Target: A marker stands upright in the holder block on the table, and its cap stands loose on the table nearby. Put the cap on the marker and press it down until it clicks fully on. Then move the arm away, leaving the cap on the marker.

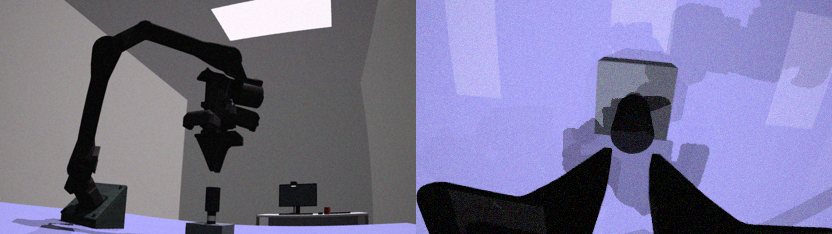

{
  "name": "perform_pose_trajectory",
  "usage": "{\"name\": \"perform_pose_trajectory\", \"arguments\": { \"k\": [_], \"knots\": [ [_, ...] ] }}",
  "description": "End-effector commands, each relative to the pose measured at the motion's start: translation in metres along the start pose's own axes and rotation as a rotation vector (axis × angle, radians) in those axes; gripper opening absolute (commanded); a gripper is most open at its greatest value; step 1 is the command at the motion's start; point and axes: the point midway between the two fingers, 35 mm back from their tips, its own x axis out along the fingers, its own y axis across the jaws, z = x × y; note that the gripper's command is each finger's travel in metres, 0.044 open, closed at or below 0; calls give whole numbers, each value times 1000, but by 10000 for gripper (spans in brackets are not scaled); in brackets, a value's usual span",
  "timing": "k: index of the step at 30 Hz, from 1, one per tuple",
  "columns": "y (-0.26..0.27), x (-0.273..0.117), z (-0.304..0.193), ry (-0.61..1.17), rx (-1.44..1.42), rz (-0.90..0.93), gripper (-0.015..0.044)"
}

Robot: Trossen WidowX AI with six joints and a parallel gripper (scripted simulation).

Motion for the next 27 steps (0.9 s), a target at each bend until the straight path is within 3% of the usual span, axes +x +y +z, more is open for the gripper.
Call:
{"name": "perform_pose_trajectory", "arguments": {
  "k": [1,27],
  "knots": [
    [0,2,-1,4,-31,-3,0],
    [0,23,-1,4,-31,-3,0]
  ]
}}
